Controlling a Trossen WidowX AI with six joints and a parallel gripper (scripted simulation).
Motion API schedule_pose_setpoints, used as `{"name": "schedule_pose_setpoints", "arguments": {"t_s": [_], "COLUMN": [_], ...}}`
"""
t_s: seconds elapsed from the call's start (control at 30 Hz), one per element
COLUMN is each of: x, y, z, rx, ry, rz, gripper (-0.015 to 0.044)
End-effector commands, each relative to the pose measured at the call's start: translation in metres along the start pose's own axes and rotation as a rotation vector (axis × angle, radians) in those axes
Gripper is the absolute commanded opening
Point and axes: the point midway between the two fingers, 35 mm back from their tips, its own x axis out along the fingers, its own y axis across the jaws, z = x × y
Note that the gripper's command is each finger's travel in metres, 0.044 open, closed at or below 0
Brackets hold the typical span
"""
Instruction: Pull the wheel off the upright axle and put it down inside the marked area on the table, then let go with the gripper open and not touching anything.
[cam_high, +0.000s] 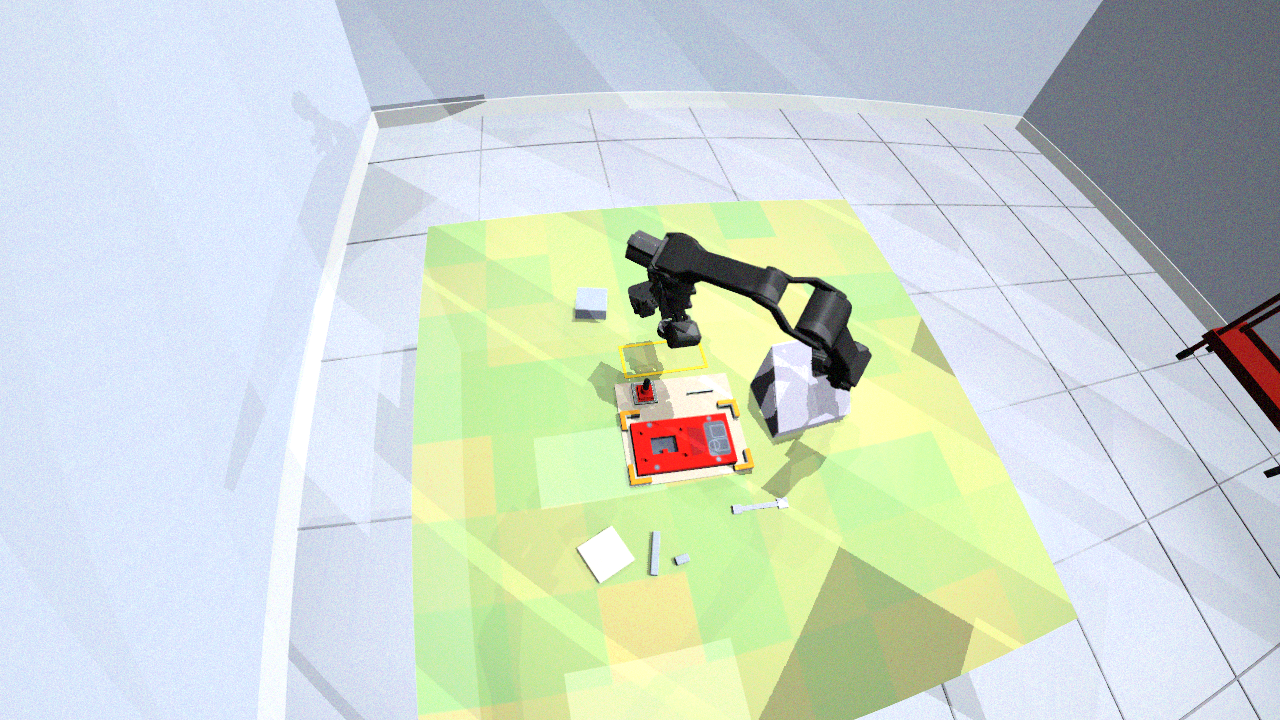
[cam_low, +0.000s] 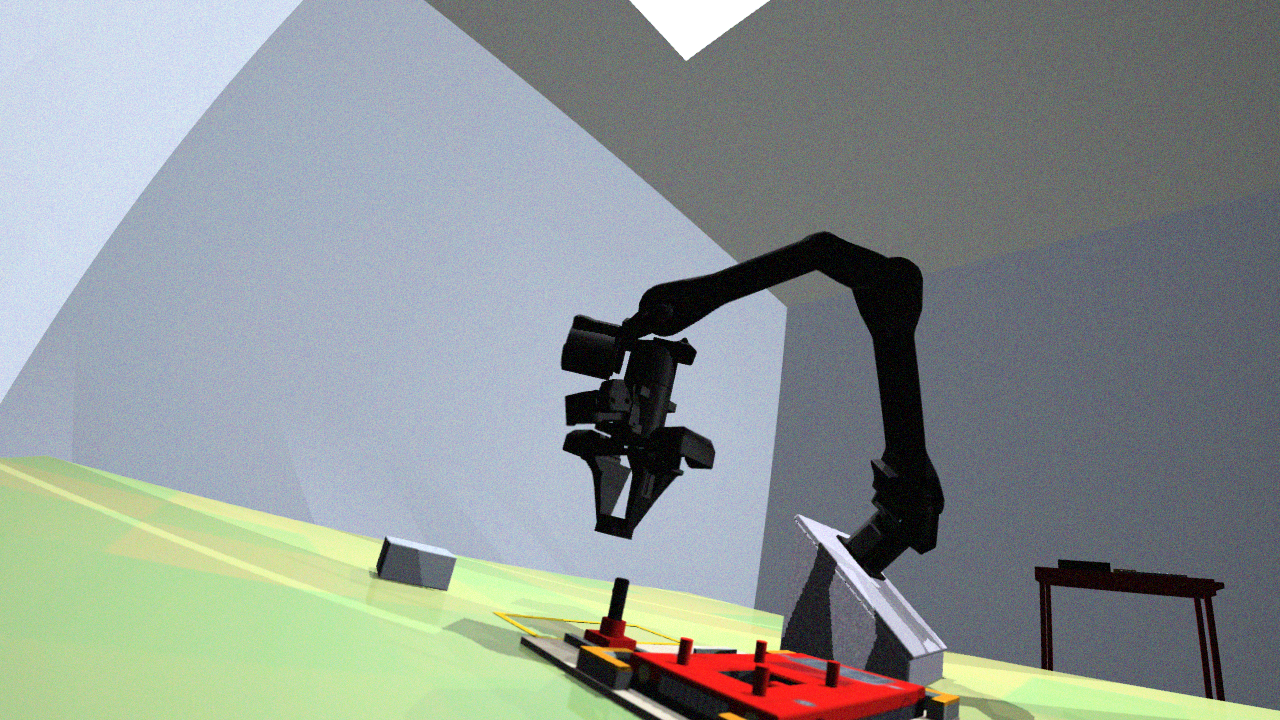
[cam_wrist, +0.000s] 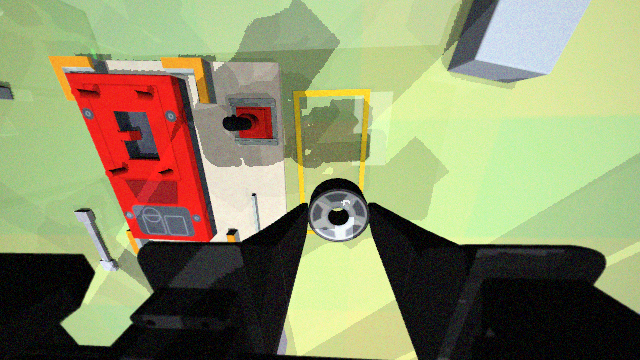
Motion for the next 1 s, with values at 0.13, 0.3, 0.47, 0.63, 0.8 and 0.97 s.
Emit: {"name": "schedule_pose_setpoints", "arguments": {"t_s": [0.13, 0.3, 0.47, 0.63, 0.8, 0.97], "x": [0.021, 0.052, 0.088, 0.099, 0.095, 0.095], "y": [0.001, 0.001, 0.003, 0.004, 0.004, 0.004], "z": [-0.004, -0.003, -0.005, -0.006, -0.004, -0.004], "rx": [0.013, 0.013, 0.013, 0.013, 0.003, 0.003], "ry": [0.014, 0.014, 0.014, 0.014, 0.017, 0.017], "rz": [0.016, 0.016, 0.019, 0.021, 0.014, 0.014], "gripper": [0.0000, 0.0000, 0.0000, 0.0000, 0.0105, 0.0236]}}
